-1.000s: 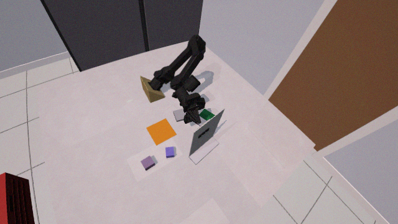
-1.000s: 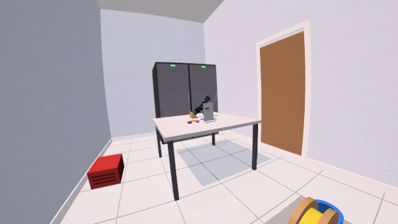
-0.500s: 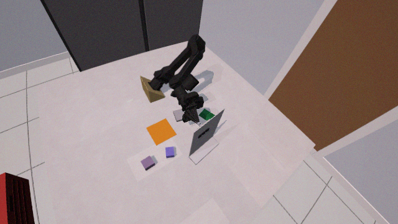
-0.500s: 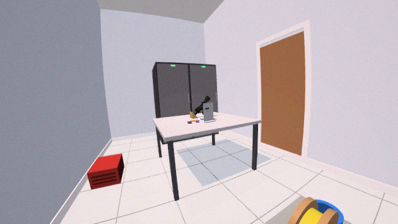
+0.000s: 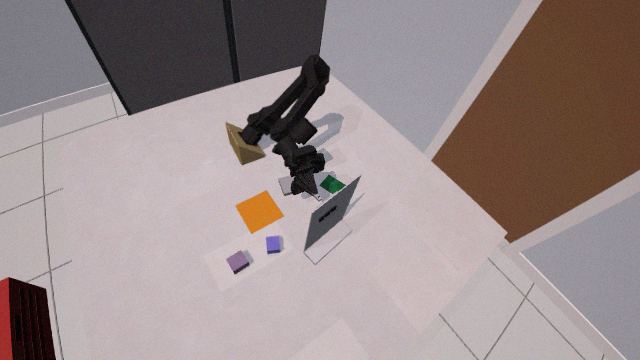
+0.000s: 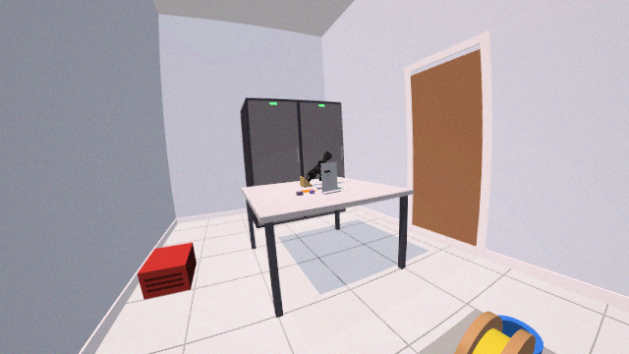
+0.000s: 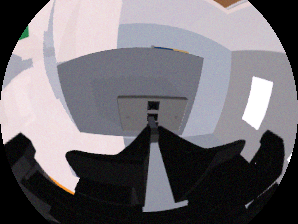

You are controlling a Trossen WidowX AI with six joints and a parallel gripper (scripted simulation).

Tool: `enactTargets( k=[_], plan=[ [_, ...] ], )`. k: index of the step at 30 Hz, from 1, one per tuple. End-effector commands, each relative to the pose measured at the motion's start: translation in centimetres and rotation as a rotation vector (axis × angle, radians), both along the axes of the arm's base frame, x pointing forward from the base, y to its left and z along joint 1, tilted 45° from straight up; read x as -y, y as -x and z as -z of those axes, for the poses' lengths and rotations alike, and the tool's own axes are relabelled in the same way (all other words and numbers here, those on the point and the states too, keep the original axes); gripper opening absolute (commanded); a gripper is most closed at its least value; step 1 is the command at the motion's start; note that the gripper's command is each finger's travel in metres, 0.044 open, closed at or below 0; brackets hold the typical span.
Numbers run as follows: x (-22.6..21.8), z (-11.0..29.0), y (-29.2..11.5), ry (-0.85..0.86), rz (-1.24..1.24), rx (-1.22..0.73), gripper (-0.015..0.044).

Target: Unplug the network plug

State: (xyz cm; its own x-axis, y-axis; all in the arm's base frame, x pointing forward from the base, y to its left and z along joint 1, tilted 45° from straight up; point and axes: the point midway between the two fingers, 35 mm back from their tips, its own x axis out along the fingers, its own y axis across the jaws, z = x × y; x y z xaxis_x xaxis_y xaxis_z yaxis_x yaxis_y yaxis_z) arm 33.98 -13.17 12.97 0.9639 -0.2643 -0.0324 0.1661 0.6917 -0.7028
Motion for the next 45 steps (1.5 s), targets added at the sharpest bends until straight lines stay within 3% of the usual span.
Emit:
enactTargets(
  k=[1, 34, 45],
  plan=[
    [0.0, -0.1, 0.3, 0.008, -0.001, 0.002, 0.0],
    [0.0, 0.5, 2.1, 0.0, 0.0, -0.001, 0.0],
    [1.6, -1.1, 3.1, 0.004, 0.0, -0.001, 0.0]
  ],
)
